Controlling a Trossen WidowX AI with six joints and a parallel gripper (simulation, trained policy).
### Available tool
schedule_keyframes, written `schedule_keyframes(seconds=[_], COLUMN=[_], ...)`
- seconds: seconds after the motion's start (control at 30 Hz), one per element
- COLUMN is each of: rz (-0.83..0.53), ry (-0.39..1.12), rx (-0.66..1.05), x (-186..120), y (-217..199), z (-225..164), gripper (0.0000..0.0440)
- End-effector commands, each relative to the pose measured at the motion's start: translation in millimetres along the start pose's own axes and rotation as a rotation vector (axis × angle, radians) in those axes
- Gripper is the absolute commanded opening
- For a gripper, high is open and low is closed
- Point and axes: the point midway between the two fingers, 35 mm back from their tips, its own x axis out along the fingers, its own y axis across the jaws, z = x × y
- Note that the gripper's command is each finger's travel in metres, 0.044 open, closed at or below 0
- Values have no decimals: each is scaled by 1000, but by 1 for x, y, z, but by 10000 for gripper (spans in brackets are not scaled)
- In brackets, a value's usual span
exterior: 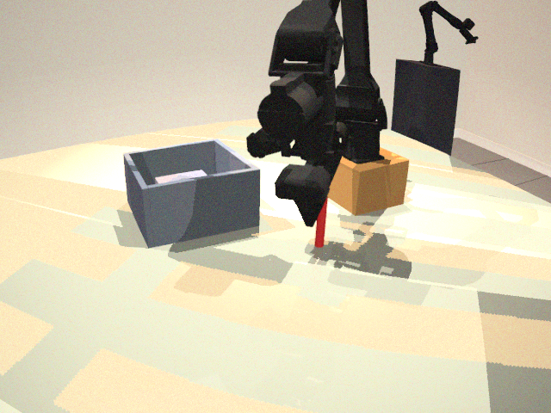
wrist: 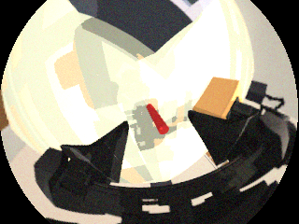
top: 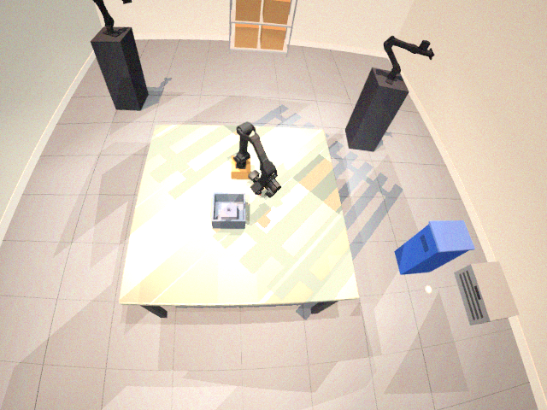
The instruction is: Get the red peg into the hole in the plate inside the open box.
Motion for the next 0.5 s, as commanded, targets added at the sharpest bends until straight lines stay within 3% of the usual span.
schedule_keyframes(seconds=[0.0, 0.17, 0.47], rz=[-14, -21, -69], ry=[-13, -22, -17], rx=[4, -1, -3], x=[17, 32, 58], y=[-2, -2, -9], z=[1, 2, 0], gripper=[440, 408, 177])
